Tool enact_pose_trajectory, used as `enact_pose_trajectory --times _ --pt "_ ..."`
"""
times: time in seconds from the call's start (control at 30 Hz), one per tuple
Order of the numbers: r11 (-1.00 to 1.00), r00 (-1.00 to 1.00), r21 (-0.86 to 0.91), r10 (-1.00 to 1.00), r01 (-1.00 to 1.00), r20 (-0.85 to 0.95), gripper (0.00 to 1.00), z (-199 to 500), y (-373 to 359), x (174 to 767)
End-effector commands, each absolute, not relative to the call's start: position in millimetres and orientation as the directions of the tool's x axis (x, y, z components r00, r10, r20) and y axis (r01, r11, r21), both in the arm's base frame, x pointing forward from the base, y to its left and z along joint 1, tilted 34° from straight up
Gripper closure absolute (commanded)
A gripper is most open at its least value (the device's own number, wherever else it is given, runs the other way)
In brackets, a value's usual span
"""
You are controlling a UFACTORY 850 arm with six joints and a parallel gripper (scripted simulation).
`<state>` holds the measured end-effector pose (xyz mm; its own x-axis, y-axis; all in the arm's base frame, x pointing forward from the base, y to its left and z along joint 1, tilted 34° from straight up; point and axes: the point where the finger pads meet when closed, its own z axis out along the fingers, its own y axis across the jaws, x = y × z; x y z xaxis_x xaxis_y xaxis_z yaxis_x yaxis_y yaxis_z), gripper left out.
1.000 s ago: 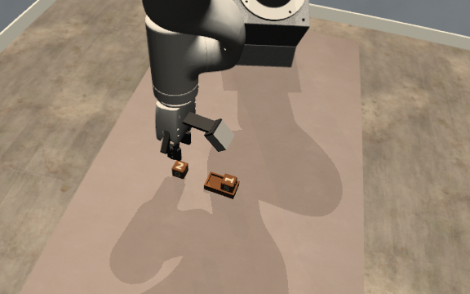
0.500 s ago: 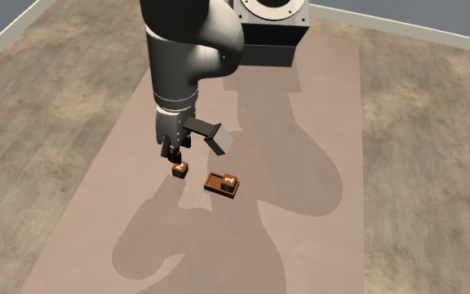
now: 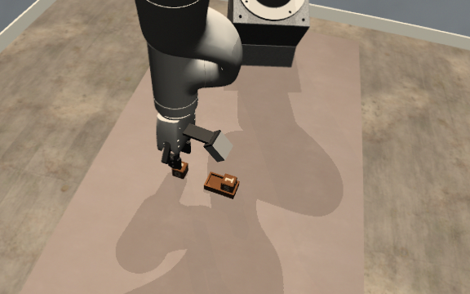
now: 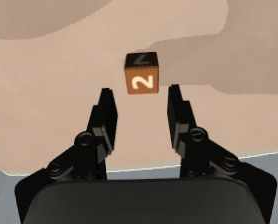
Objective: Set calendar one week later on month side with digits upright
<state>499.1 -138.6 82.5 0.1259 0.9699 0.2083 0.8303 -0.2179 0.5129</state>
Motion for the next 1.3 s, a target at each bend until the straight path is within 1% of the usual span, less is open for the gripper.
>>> enact_pose_trajectory --times 0.0,1.27 --pt "-0.218 0.126 0.514 0.97 0.83 0.208 0.53 77.7 -138.3 502.9" --pt "-0.218 0.126 0.514 0.97 0.83 0.208 0.53 68.8 -137.3 509.2"
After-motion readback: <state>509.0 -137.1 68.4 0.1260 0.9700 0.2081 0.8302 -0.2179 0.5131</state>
